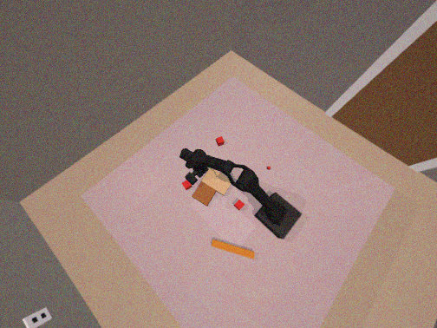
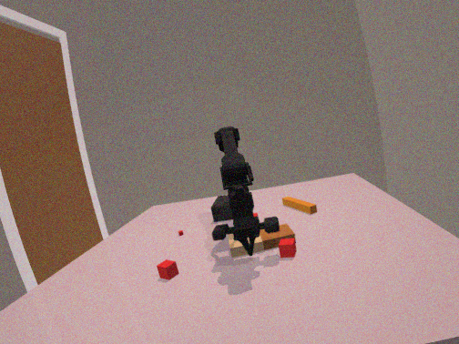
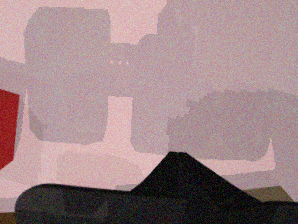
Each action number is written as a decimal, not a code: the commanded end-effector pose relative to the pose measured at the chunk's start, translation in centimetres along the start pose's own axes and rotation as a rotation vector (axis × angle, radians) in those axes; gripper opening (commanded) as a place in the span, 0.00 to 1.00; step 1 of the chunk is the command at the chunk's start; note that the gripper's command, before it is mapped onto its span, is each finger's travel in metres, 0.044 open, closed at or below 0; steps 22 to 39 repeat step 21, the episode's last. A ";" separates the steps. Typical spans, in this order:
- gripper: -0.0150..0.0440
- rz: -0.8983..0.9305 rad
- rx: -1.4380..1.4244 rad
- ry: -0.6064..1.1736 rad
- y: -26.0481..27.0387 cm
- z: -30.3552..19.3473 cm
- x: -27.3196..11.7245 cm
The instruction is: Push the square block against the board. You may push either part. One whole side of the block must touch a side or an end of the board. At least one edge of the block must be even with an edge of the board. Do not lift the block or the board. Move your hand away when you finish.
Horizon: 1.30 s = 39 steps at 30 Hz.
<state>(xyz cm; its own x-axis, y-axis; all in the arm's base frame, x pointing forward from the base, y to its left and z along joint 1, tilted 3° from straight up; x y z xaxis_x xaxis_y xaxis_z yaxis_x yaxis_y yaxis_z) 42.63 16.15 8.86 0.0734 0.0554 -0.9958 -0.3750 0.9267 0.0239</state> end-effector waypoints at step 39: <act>0.25 -0.004 0.004 0.004 0.2 -0.7 0.1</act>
Point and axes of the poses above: the point midway between the two fingers, 35 mm back from their tips, its own x axis out along the fingers, its own y axis across the jaws, z = x × y, the point moved 8 cm from there along -x, back along the fingers, and after that the axes turned 12 degrees about -x, right-handed, at the moved point
